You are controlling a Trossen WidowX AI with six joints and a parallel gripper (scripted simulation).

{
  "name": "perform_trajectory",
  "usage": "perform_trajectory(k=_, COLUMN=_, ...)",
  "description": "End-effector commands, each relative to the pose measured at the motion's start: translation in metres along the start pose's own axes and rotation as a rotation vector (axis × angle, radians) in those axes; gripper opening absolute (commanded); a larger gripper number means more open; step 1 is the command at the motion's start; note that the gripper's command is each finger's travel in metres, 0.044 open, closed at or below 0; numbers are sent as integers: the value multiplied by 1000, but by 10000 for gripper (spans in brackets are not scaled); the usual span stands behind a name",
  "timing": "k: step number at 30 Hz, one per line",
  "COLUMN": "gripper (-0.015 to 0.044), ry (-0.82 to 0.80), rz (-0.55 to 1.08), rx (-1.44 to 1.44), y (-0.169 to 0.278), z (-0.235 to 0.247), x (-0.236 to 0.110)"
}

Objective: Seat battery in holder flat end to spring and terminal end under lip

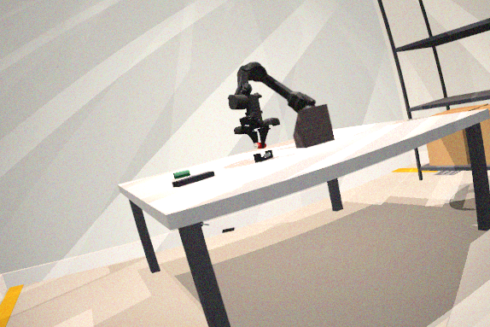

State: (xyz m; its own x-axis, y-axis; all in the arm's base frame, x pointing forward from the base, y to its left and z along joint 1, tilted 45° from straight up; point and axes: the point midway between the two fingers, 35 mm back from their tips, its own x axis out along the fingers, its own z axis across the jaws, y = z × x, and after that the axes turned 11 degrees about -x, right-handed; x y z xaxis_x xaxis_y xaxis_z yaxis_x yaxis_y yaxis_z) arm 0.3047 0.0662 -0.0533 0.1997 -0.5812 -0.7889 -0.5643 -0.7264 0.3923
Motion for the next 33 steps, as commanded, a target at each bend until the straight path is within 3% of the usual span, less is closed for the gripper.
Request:
perform_trajectory(k=1, gripper=80, ry=8, rz=-53, rx=-3, y=2, z=-1, x=8)
perform_trajectory(k=33, gripper=80, ry=26, rz=-247, rx=-9, y=9, z=0, x=26)
